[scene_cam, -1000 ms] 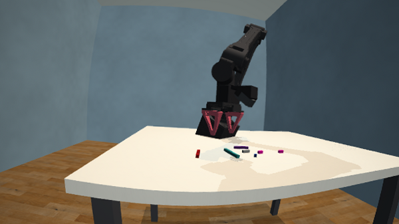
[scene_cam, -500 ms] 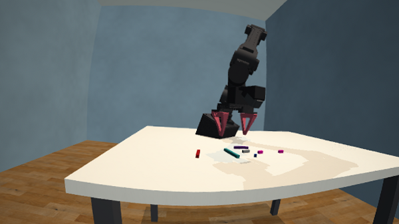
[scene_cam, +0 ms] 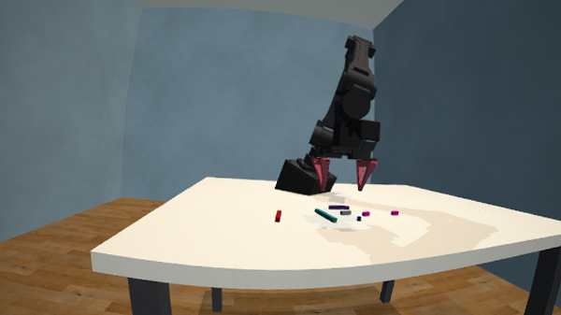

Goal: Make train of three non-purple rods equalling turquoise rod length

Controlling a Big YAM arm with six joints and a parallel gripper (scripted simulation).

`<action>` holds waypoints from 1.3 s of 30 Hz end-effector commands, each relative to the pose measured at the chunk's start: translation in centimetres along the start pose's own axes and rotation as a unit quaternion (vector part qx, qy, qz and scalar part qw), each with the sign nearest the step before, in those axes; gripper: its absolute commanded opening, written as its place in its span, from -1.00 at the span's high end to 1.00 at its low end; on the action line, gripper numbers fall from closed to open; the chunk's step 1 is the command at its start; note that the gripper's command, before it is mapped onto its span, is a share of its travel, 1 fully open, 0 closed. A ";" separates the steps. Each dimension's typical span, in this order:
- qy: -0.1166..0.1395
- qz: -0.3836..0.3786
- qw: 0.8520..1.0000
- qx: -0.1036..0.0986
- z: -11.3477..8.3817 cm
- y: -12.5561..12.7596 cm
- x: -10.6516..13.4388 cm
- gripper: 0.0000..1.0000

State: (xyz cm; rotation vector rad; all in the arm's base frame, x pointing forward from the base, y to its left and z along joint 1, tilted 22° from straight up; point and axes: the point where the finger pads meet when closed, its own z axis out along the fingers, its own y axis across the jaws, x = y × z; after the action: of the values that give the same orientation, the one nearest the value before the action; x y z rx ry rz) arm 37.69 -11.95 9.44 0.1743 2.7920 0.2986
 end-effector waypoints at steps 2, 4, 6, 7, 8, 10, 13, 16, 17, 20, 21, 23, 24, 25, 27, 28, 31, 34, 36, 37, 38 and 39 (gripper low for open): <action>0.001 0.041 0.999 0.002 -0.1 0.7 0.0 -1.00; -0.006 0.070 0.998 0.003 -0.6 1.5 -0.3 -1.00; -0.006 0.098 0.995 0.002 -0.6 2.2 -0.4 -1.00; -0.006 0.125 0.992 0.002 -0.7 2.8 -0.5 -1.00; -0.006 0.125 0.992 0.002 -0.7 2.8 -0.5 -1.00; 0.008 0.129 0.992 0.001 0.3 2.6 -0.1 -1.00; -0.007 0.170 0.985 0.001 -0.7 3.9 -0.6 -1.00; -0.007 0.204 0.979 0.000 -0.7 4.7 -0.7 -1.00; -0.007 0.216 0.976 -0.001 -0.7 5.0 -0.7 -1.00; 0.005 0.229 0.973 0.000 0.1 5.1 -0.4 -1.00; 0.006 0.236 0.972 0.000 0.1 5.2 -0.4 -1.00; 0.002 0.242 0.970 -0.001 -0.1 5.4 -0.5 -1.00; 0.001 0.243 0.970 -0.001 -0.2 5.5 -0.5 -1.00; 0.001 0.243 0.970 -0.001 -0.2 5.5 -0.5 -1.00; 0.000 0.247 0.969 0.000 -0.3 5.1 -0.5 0.54; 0.000 0.247 0.969 0.000 -0.3 5.1 -0.5 0.54; 0.000 0.247 0.969 0.000 -0.3 5.2 -0.5 0.54; 0.000 0.247 0.969 0.000 -0.3 5.2 -0.5 0.54; 0.000 0.247 0.969 0.000 -0.3 5.2 -0.5 0.54; 0.000 0.247 0.969 0.000 -0.3 5.2 -0.5 0.54; 0.000 0.247 0.969 0.000 -0.3 5.2 -0.5 0.54; 0.000 0.247 0.969 0.000 -0.3 5.2 -0.5 0.54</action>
State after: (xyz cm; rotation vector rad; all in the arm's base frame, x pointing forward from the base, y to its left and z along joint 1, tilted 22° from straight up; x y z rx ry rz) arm 38.93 -7.19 10.98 0.8538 2.7079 0.4148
